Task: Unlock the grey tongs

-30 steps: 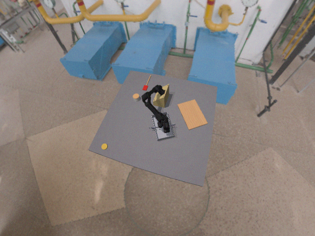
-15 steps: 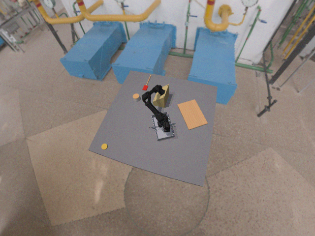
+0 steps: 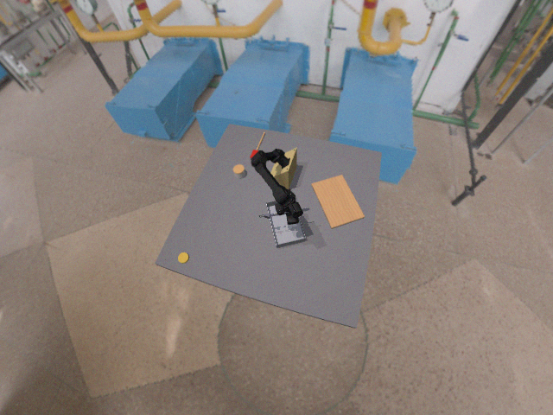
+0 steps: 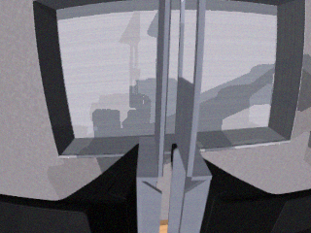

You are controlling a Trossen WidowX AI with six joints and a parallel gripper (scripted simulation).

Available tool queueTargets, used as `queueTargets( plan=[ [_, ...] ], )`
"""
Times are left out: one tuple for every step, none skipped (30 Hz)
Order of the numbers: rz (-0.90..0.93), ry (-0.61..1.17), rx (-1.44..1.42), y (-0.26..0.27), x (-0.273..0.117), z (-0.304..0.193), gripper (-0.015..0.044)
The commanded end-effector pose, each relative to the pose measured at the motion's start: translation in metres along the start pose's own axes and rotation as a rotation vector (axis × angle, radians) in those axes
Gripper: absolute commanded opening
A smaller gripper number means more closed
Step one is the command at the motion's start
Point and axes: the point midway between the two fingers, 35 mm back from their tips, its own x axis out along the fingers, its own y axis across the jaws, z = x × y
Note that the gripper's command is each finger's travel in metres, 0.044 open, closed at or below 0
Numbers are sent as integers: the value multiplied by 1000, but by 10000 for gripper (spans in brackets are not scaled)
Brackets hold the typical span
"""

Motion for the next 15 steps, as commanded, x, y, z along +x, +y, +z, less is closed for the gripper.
queueTargets(
  plan=[
    [-10,3,4,-1,2,0,-150],
    [-10,3,4,-1,2,0,-150],
    [-10,3,4,-1,2,0,-150],
    [-10,1,-8,-1,2,-2,-150],
    [-9,2,-22,-1,2,-5,-150],
    [-8,3,-42,-1,2,-9,-150],
    [-7,5,-68,-1,1,-14,-150],
    [-6,7,-101,-1,0,-21,-150],
    [-4,8,-139,-1,0,-29,-150],
    [-3,10,-180,-1,-1,-37,-150],
    [-2,12,-222,-1,-2,-46,-150],
    [-1,13,-260,-2,-2,-53,-150],
    [0,15,-299,-3,-3,-61,-150],
    [1,16,-338,-4,-3,-69,-150],
    [1,17,-377,-5,-4,-77,-150]
  ],
)
